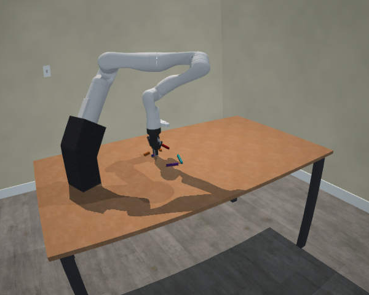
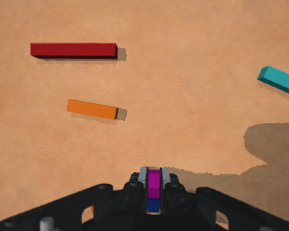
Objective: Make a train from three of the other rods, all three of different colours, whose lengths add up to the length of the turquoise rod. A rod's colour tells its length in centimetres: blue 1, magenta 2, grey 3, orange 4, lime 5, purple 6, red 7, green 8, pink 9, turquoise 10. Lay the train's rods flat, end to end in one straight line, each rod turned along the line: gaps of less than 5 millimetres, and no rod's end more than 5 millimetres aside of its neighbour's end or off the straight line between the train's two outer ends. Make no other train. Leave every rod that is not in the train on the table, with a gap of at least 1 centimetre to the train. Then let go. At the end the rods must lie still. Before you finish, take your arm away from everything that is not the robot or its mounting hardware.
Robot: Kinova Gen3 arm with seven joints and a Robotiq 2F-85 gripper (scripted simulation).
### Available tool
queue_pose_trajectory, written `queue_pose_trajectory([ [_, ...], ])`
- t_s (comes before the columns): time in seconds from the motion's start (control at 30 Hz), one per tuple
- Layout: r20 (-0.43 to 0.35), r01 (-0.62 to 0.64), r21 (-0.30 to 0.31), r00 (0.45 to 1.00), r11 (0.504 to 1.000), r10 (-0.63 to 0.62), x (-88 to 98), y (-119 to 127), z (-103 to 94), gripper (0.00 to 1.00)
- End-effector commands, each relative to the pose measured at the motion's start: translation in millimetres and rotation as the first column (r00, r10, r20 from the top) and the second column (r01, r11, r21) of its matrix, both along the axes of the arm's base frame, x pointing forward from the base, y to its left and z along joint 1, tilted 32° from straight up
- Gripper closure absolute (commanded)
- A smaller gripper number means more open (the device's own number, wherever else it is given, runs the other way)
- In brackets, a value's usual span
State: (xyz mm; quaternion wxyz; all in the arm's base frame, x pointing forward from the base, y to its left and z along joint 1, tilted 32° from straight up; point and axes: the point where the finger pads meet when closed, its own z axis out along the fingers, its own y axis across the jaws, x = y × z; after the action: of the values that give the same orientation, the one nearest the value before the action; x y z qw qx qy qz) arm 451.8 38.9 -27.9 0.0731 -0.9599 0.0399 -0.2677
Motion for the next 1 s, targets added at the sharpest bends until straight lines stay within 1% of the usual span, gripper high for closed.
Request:
queue_pose_trajectory([
  [0.0,0.001,0.0,0.0,1.0,1.0,0.0,0.1,-0.1,0.4,0.95],
  [0.9,0.001,0.0,0.0,1.0,1.0,0.0,0.1,-0.1,0.4,0.95],
  [0.93,0.001,0.0,0.0,1.0,1.0,0.0,0.1,-0.1,0.4,0.92],
  [0.97,0.001,0.0,0.0,1.0,1.0,0.0,0.1,-0.1,0.4,0.92],
])
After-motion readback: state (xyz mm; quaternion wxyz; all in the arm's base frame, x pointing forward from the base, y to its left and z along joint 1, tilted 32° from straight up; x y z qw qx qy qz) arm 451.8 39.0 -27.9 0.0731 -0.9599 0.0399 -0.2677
